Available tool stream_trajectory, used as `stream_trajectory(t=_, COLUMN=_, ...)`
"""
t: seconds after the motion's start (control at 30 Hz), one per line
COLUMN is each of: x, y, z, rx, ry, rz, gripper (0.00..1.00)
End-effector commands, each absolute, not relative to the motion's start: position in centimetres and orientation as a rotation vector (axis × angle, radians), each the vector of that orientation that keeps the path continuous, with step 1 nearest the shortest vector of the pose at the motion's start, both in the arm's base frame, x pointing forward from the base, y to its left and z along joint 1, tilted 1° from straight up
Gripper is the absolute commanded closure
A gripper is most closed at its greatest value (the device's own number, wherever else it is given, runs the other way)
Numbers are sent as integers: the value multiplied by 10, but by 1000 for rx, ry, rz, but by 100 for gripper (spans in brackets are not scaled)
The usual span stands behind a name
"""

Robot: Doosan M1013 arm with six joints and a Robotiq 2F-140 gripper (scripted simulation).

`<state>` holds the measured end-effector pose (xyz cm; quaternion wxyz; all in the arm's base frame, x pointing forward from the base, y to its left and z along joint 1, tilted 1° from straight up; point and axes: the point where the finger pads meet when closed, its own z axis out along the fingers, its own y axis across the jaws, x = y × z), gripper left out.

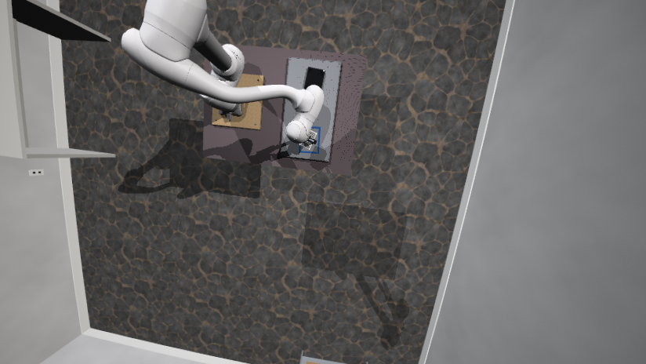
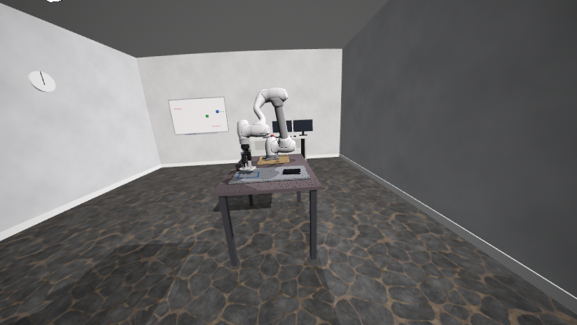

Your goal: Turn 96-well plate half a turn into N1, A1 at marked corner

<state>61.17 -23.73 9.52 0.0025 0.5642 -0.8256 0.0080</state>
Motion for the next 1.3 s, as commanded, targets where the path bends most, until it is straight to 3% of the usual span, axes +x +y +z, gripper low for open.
stream_trajectory(t=0.0, x=612, y=-237, z=95, rx=1770, ry=-2590, rz=25, gripper=100)
stream_trajectory(t=1.27, x=614, y=-134, z=97, rx=2812, ry=-1374, rz=18, gripper=100)
